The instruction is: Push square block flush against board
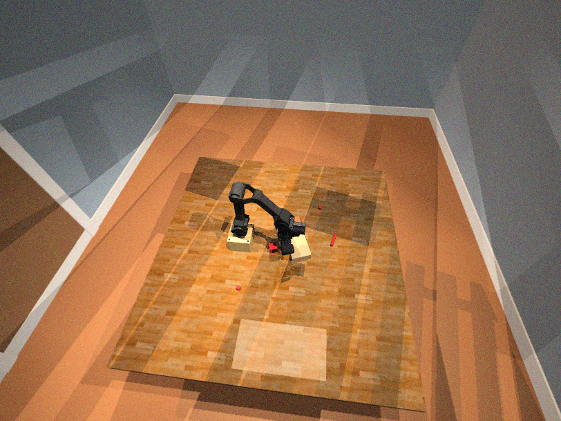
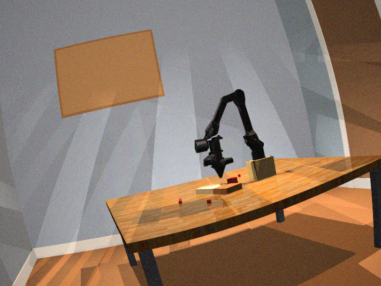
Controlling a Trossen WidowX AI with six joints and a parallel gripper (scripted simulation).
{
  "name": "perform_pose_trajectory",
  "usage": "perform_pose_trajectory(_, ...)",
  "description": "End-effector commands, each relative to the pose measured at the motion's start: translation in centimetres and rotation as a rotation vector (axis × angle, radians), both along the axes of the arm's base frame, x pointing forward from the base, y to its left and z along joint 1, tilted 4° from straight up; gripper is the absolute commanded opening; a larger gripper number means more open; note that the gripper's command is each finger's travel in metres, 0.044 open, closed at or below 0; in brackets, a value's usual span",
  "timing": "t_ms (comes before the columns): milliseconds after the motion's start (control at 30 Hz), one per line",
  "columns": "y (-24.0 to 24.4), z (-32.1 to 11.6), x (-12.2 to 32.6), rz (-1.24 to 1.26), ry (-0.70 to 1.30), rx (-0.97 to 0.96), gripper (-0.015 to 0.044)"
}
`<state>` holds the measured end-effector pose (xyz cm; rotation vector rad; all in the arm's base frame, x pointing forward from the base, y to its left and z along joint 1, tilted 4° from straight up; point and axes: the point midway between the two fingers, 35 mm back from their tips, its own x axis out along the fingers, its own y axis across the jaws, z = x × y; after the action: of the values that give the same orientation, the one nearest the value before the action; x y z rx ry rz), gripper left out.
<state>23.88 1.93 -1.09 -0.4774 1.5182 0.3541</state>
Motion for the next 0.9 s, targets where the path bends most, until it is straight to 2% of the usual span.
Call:
perform_pose_trajectory(0, -0.1, -3.1, -0.3, 0.008, 0.015, 0.004, 0.0000)
perform_pose_trajectory(100, -0.3, -5.0, -0.4, 0.013, 0.013, 0.002, 0.0000)
perform_pose_trajectory(867, 1.1, -5.0, 2.0, 0.013, 0.011, 0.003, 0.0000)
